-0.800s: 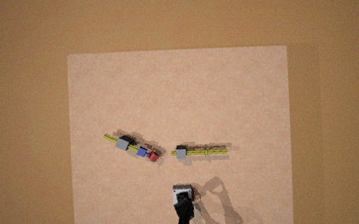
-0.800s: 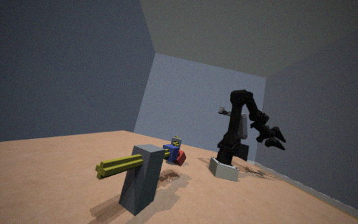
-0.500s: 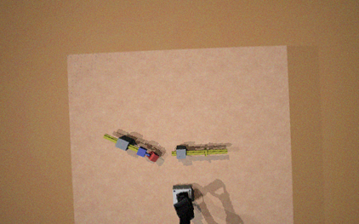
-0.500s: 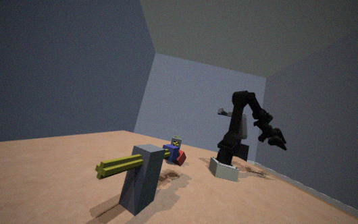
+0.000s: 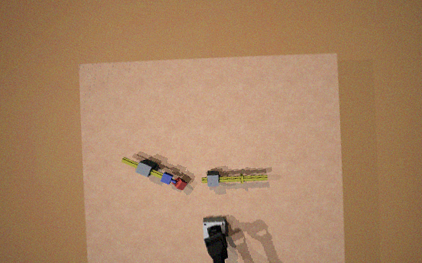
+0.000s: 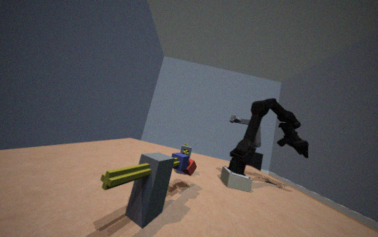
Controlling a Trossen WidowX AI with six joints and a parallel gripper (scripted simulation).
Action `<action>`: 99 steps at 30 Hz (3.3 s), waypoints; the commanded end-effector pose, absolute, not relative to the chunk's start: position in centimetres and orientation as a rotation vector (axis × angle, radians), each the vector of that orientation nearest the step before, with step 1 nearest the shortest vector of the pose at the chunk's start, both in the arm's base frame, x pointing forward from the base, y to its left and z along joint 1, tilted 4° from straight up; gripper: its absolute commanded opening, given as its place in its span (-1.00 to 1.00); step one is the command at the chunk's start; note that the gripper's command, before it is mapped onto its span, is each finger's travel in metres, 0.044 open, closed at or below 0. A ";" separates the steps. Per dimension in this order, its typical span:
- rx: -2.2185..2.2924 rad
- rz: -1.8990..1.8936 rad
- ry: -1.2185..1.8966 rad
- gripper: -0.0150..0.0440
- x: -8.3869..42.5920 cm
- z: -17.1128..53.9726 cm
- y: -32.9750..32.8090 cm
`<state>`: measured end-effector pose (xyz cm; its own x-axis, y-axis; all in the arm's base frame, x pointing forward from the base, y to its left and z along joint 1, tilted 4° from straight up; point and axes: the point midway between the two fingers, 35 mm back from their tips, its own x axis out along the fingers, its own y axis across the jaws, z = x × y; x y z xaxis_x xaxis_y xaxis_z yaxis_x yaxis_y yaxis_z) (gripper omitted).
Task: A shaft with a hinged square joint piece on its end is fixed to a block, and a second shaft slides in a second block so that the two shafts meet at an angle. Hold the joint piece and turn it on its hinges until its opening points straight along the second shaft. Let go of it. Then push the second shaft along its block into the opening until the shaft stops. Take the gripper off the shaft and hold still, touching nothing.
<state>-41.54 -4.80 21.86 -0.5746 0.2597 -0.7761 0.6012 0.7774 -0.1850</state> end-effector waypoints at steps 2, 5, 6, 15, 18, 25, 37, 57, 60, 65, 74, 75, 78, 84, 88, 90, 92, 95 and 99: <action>0.563 -0.472 2.103 1.00 -41.6 22.1 -4.5; 0.505 -0.414 2.037 1.00 -41.5 22.3 -4.3; 0.485 -0.397 2.015 1.00 -41.5 22.4 -4.3; 0.291 -0.284 1.818 1.00 -40.4 23.1 -3.7; 0.227 -0.264 1.759 1.00 -39.9 23.4 -3.5; 0.182 -0.220 1.762 1.00 -39.3 23.8 -6.0; 0.177 -0.252 1.759 1.00 -34.2 23.3 -17.3; 0.140 -0.336 1.623 1.00 -7.2 20.4 -34.7; 0.153 -0.345 1.616 1.00 -4.4 20.1 -34.8; 0.126 -0.316 1.592 1.00 3.6 19.1 -34.3; 0.105 -0.253 1.537 1.00 16.8 17.4 -28.8; 0.106 -0.244 1.529 1.00 18.3 17.2 -27.8; 0.111 -0.215 1.510 1.00 22.1 16.6 -24.4; 0.050 -0.129 1.519 1.00 26.7 15.9 -18.0; 0.068 -0.108 1.525 1.00 29.0 15.2 -12.8; 0.085 -0.102 1.531 1.00 29.8 14.8 -9.7; 0.100 -0.097 1.540 1.00 30.3 14.4 -6.6; 0.120 -0.093 1.556 1.00 30.5 13.8 -1.9; 0.141 -0.095 1.584 1.00 29.5 13.0 4.2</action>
<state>30.24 1.04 13.34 -0.0016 0.0202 -0.9998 0.1422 0.9896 0.0197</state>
